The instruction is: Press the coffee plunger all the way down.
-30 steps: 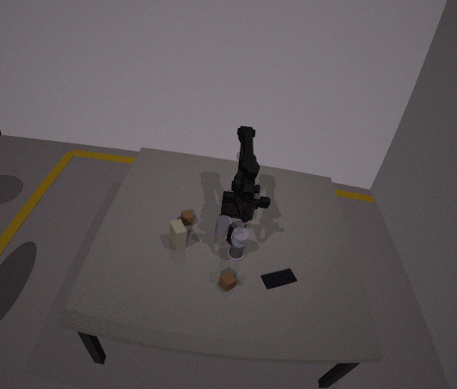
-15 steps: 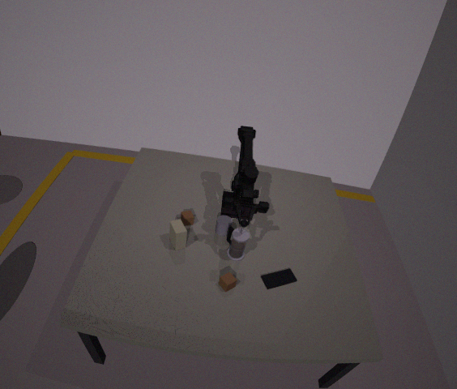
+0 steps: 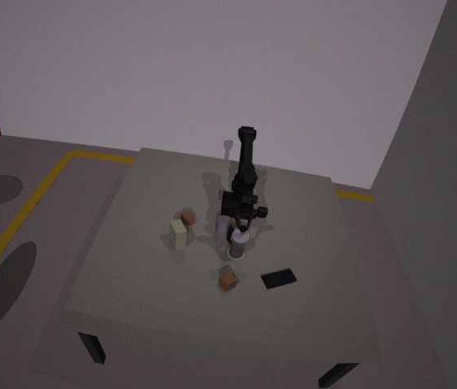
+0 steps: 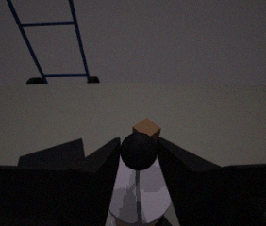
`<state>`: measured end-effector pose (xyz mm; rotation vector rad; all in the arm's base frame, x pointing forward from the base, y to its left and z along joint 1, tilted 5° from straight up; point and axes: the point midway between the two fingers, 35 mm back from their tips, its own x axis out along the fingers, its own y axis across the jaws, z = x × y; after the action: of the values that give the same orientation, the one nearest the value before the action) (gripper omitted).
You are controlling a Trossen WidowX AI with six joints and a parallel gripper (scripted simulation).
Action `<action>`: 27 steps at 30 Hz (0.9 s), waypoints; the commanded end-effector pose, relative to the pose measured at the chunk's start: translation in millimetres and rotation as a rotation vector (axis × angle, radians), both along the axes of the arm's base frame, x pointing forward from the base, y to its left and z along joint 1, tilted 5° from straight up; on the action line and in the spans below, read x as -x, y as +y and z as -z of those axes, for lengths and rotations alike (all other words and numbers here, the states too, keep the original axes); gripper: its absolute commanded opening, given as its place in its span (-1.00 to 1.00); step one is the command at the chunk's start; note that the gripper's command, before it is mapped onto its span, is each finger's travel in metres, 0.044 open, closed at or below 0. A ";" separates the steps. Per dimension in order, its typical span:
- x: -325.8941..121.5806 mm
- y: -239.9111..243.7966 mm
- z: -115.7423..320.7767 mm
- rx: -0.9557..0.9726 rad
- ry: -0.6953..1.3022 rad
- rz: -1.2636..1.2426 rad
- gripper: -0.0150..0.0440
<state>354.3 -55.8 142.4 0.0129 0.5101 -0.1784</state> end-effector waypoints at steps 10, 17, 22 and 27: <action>-0.5 -0.9 19.2 -0.004 0.061 -0.003 -0.07; -2.4 -1.2 18.2 -0.004 0.061 -0.003 -0.07; -3.5 -1.3 17.9 -0.004 0.061 -0.003 -0.07; -4.2 -1.4 17.0 -0.004 0.061 -0.003 -0.07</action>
<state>358.9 -57.1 130.5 0.0155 0.5500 -0.1777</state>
